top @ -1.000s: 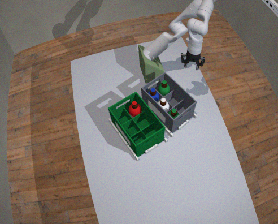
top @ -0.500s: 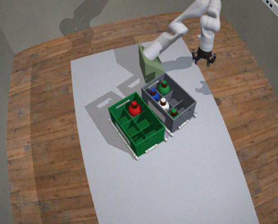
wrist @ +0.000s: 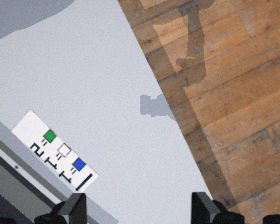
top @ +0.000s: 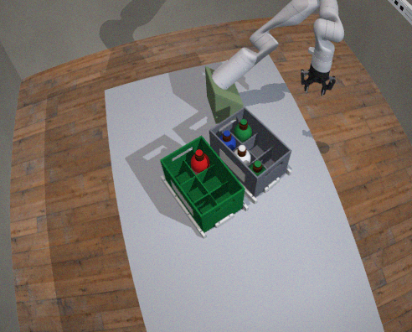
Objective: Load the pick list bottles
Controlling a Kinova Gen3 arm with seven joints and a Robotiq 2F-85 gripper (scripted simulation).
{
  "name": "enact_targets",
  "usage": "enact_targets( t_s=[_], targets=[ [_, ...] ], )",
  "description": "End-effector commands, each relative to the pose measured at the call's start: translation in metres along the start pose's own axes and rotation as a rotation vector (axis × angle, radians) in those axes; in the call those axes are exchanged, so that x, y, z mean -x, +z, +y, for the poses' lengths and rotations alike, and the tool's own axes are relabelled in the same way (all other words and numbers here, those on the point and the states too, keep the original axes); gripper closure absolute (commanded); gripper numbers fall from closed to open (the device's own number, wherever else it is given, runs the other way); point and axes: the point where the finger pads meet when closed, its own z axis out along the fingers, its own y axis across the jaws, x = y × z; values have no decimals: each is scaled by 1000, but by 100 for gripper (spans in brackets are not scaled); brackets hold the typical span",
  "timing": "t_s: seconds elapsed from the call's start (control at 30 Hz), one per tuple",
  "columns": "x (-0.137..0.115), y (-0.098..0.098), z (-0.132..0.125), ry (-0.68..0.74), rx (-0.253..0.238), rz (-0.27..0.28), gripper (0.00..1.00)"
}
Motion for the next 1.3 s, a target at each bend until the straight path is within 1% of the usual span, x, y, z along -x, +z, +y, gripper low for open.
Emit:
enact_targets(
  t_s=[0.0, 0.07, 0.13, 0.27, 1.27],
  targets=[
    [-3, -9, 17, 1, 0, -1, 33],
    [-5, -13, 26, 1, 0, -1, 33],
    [-5, -13, 26, 1, 0, -1, 33],
    [-9, -20, 41, 1, 0, -1, 33],
    [-9, -20, 41, 1, 0, -1, 33]
  ],
)
